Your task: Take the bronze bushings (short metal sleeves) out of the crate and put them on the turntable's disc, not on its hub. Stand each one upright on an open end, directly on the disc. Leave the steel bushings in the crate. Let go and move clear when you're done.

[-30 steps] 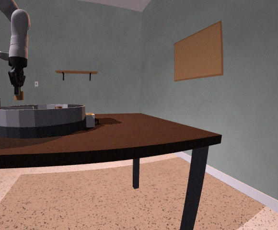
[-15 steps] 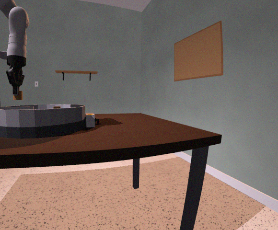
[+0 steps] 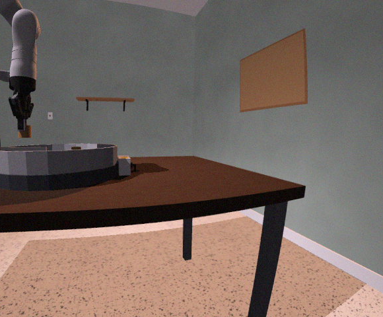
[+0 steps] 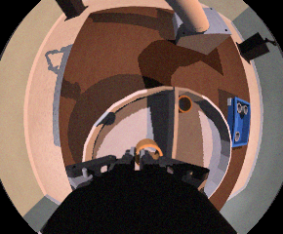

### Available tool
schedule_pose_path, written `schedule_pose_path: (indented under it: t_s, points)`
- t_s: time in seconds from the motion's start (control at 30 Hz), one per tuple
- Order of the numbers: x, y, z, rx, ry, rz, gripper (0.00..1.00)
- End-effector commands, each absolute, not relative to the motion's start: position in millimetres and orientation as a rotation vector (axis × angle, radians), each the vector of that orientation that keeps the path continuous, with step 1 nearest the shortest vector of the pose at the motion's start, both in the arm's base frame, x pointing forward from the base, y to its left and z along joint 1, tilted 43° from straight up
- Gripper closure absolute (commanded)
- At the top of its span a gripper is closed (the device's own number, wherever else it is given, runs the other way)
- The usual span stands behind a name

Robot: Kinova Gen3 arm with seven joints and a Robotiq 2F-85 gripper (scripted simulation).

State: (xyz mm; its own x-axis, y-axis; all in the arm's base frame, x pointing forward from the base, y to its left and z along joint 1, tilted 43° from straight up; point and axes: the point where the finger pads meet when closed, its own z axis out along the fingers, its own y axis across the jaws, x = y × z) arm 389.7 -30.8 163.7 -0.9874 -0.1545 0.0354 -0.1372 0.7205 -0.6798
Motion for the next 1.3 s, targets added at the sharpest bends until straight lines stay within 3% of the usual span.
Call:
schedule_pose_path:
  t_s: [0.0,1.27]
  points:
    - [390.0,-30.3,163.9,-0.246,2.891,-1.139,1.00]
    - [392.2,-48.5,144.5,-0.246,2.891,-1.139,1.00]
